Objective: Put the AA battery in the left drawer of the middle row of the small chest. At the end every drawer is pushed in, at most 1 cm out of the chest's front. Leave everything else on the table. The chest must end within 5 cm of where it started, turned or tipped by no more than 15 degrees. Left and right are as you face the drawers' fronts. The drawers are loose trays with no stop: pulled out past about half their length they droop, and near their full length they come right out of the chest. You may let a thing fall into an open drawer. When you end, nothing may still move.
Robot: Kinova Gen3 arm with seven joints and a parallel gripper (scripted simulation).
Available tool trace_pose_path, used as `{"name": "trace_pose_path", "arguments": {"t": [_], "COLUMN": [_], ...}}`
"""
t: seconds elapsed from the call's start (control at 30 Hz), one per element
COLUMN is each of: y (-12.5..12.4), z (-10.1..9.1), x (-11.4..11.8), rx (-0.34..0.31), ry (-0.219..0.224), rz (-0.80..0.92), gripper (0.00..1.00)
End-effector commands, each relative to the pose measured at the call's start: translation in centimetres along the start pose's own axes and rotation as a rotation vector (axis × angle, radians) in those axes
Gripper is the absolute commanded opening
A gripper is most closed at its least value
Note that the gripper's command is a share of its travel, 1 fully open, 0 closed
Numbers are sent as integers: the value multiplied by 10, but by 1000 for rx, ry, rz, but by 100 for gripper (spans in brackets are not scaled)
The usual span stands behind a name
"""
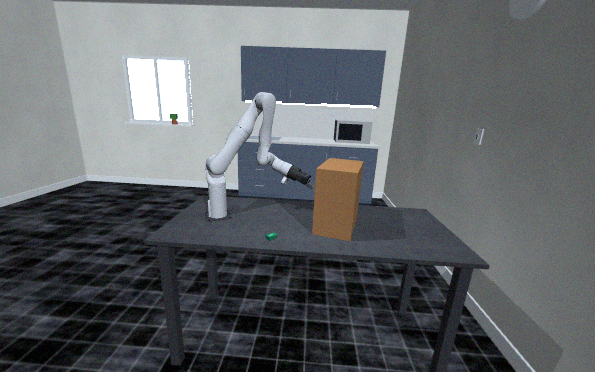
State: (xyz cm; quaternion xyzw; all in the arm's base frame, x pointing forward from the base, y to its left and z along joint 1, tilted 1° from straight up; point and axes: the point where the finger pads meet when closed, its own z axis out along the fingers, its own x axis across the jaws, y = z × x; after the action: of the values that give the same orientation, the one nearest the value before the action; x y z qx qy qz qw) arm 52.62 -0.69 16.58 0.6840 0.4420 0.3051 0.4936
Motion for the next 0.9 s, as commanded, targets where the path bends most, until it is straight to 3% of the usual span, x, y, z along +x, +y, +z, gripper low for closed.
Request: {"name": "trace_pose_path", "arguments": {"t": [0.0,0.87], "y": [4,8], "z": [7,19], "x": [-2,-4], "rx": [-2,-2], "ry": [-5,-10], "rz": [1,2], "gripper": [0,0]}}
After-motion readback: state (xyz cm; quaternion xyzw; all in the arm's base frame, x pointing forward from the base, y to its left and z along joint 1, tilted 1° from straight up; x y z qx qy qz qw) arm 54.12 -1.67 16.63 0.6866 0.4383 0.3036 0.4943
